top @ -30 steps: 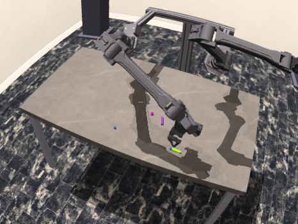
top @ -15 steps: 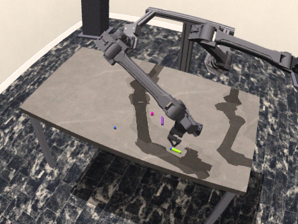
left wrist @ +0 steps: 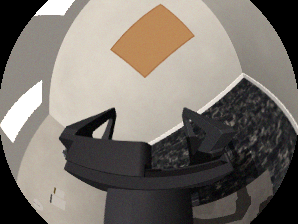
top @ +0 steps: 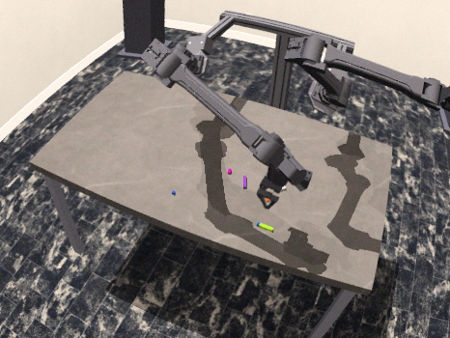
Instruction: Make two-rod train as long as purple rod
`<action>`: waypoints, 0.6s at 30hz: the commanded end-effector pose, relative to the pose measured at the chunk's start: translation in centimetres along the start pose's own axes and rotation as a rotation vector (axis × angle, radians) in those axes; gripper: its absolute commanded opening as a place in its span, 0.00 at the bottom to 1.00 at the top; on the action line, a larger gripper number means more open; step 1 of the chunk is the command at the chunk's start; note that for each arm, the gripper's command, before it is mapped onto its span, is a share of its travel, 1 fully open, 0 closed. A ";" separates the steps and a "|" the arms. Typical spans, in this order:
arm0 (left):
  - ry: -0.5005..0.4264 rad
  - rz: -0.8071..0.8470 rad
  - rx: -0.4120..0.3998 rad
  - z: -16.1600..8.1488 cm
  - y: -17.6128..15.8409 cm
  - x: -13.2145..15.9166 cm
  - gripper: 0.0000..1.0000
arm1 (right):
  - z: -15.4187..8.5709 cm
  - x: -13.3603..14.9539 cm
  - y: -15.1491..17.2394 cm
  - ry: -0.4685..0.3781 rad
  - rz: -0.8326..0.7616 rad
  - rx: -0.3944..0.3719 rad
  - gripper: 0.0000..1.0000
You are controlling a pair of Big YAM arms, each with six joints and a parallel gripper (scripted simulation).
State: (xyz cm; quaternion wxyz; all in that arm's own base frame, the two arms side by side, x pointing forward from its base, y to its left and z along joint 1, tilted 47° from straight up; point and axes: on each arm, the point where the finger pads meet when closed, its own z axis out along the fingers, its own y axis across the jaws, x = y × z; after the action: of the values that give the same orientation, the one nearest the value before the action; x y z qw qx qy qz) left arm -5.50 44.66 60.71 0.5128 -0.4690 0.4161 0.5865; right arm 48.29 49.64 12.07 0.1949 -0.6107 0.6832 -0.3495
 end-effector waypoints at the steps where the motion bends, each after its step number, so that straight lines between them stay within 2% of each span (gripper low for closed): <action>1: -0.023 -0.006 -0.005 -0.6 0.4 -0.8 1.00 | -4.1 -0.8 -1.6 -0.033 0.048 0.018 1.00; 4: -0.023 -0.006 -0.005 -0.6 0.4 -0.8 1.00 | -5.3 -0.7 -1.5 -0.032 0.047 0.017 1.00; 7: -0.023 -0.006 -0.005 -0.6 0.4 -0.8 1.00 | -3.2 0.0 -1.2 0.010 0.046 0.000 1.00; 18: -0.023 -0.006 -0.005 -0.6 0.4 -0.8 1.00 | -3.8 0.0 -0.7 0.005 0.041 -0.001 1.00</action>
State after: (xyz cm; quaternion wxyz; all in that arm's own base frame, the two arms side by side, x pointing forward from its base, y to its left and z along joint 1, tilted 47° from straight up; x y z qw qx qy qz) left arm -5.50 44.66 60.71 0.5128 -0.4690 0.4161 0.5865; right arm 45.95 49.88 14.11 0.1870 -0.6053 0.6896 -0.3508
